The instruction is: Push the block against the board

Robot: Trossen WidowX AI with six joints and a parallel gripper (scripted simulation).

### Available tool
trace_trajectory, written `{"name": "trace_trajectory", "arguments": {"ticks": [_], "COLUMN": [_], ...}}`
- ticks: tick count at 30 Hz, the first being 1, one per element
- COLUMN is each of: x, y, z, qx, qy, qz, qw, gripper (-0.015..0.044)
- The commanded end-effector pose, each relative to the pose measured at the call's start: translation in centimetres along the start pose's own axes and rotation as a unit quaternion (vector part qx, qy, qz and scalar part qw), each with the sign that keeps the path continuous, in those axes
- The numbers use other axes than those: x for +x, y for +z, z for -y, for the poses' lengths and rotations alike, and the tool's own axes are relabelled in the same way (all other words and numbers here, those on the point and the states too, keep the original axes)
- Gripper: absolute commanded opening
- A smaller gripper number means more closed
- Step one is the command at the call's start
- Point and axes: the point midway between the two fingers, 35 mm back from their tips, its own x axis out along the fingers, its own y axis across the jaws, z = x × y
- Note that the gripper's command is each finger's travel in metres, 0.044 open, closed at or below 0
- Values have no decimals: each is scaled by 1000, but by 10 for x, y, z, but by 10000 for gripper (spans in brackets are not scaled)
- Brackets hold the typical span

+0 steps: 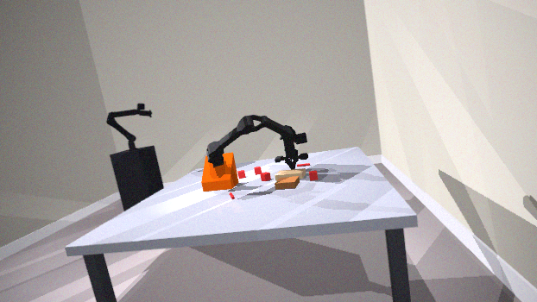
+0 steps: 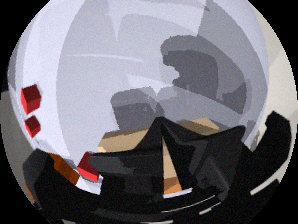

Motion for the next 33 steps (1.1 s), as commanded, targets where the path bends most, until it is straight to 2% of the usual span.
{"name": "trace_trajectory", "arguments": {"ticks": [1, 33], "x": [2, 3], "y": [-7, -31], "z": [0, -1], "qx": [0, 0], "qy": [2, 2], "qz": [-3, -4], "qw": [1000, 1000], "gripper": [0, 0]}}
